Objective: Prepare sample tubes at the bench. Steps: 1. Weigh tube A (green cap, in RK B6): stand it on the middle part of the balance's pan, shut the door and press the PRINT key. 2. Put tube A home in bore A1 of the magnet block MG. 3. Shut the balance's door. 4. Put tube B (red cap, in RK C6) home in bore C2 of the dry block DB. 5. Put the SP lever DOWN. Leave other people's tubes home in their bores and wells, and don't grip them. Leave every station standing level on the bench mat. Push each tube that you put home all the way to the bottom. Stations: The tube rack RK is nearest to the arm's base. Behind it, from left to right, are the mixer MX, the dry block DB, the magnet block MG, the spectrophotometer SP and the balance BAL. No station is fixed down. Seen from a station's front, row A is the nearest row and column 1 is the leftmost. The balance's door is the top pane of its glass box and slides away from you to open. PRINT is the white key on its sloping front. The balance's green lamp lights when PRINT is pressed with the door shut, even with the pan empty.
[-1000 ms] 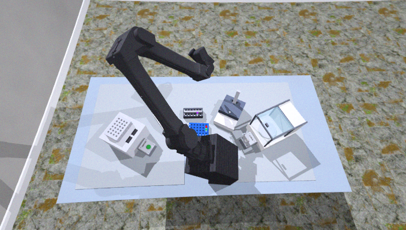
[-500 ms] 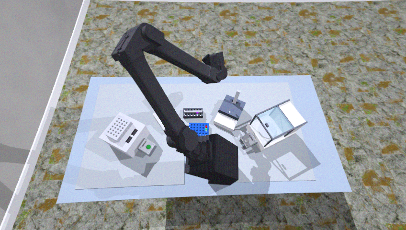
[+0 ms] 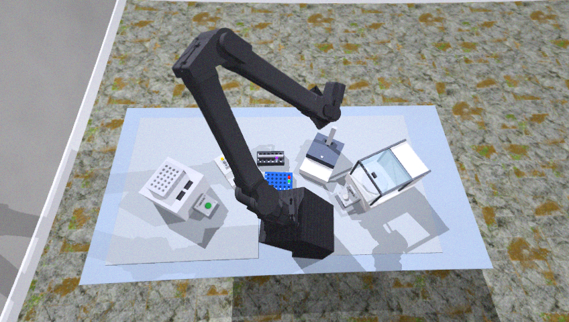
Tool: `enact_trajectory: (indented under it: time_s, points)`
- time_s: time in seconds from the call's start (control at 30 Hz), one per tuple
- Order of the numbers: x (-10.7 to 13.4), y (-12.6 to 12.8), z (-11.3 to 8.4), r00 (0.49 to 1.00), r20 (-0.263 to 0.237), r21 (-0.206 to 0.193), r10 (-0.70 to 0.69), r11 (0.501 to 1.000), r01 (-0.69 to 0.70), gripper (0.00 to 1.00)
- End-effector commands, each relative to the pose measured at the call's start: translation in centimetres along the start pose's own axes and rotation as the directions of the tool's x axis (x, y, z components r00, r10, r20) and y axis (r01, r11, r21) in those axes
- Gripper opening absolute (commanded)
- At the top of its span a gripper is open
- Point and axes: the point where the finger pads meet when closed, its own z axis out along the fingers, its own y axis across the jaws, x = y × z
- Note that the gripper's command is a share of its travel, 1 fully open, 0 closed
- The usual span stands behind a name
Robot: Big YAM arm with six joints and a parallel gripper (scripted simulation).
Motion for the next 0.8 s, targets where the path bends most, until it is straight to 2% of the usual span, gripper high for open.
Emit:
enact_trajectory:
  time_s: [0.0,0.07,0.13,0.2,0.3,0.37,0.43,0.53,0.6,0.63,0.7,0.77]
  points:
    - [2.7,-1.9,-1.0,0.997,-0.062,-0.030,-0.049,0.998,0.047,0.30]
    - [4.2,-2.2,-1.7,0.994,-0.101,-0.049,-0.029,0.999,0.024,0.30]
    - [4.2,-2.2,-1.7,0.994,-0.101,-0.049,-0.029,0.999,0.024,0.30]
    - [5.7,-2.5,-2.4,0.988,-0.153,-0.073,-0.004,0.997,-0.008,0.30]
    - [8.1,-2.9,-3.4,0.988,-0.154,-0.073,-0.004,0.997,-0.007,0.30]
    - [9.6,-3.2,-4.1,0.981,-0.193,-0.090,0.014,0.995,-0.032,0.30]
    - [11.1,-3.4,-4.7,0.981,-0.194,-0.090,0.014,0.995,-0.032,0.30]
    - [13.4,-3.9,-5.7,0.965,-0.260,-0.116,0.042,0.990,-0.075,0.30]
    - [15.0,-4.1,-6.4,0.961,-0.272,-0.120,0.047,0.989,-0.083,0.30]
    - [15.7,-4.3,-6.8,0.953,-0.299,-0.130,0.058,0.986,-0.101,0.30]
    - [15.7,-4.3,-6.8,0.953,-0.299,-0.130,0.058,0.986,-0.101,0.30]
    - [17.3,-4.6,-7.4,0.934,-0.349,-0.146,0.077,0.980,-0.135,0.30]
